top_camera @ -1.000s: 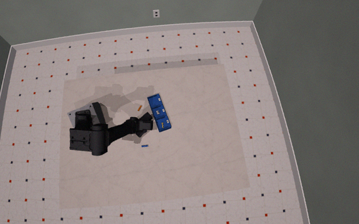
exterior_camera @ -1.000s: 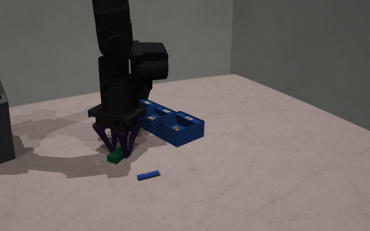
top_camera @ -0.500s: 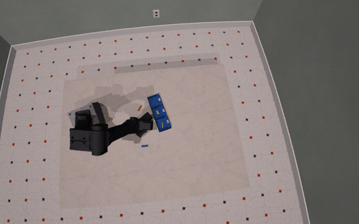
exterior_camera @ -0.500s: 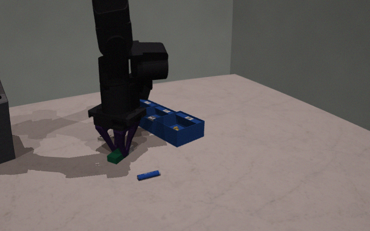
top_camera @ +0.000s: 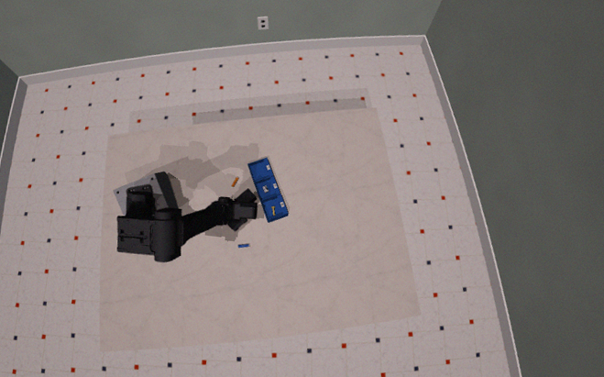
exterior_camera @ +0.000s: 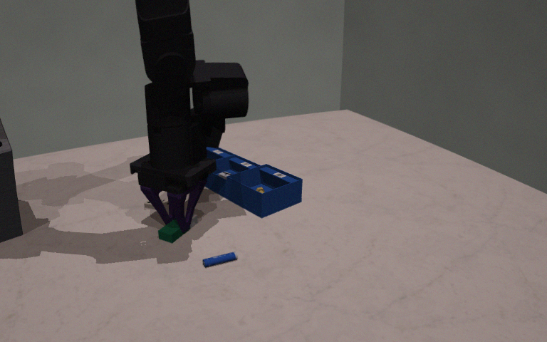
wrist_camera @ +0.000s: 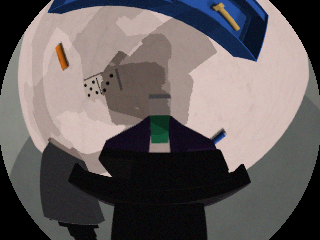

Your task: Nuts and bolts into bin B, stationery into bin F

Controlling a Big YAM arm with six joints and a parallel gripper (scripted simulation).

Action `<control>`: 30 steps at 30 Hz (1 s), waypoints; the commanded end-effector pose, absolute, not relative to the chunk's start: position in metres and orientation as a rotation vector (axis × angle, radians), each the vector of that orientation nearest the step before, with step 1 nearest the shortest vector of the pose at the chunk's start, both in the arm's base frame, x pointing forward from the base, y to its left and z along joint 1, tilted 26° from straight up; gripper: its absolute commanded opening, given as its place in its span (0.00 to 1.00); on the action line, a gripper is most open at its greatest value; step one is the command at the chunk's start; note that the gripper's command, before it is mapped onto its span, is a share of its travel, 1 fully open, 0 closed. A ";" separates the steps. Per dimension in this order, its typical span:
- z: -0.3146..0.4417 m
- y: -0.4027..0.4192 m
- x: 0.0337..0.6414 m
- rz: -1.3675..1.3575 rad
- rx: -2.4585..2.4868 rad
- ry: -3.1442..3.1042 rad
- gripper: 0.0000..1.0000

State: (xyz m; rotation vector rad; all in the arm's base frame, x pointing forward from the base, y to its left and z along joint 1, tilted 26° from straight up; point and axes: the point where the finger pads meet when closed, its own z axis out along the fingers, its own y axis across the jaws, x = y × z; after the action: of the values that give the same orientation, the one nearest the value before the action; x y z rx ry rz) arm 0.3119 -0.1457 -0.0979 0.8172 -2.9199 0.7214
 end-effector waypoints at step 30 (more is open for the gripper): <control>-0.047 -0.122 0.306 0.706 0.791 -2.917 0.18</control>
State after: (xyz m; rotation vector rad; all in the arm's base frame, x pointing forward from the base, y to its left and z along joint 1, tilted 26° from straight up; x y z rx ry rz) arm 0.3035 -0.1173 -0.0475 0.8337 -2.9139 0.7100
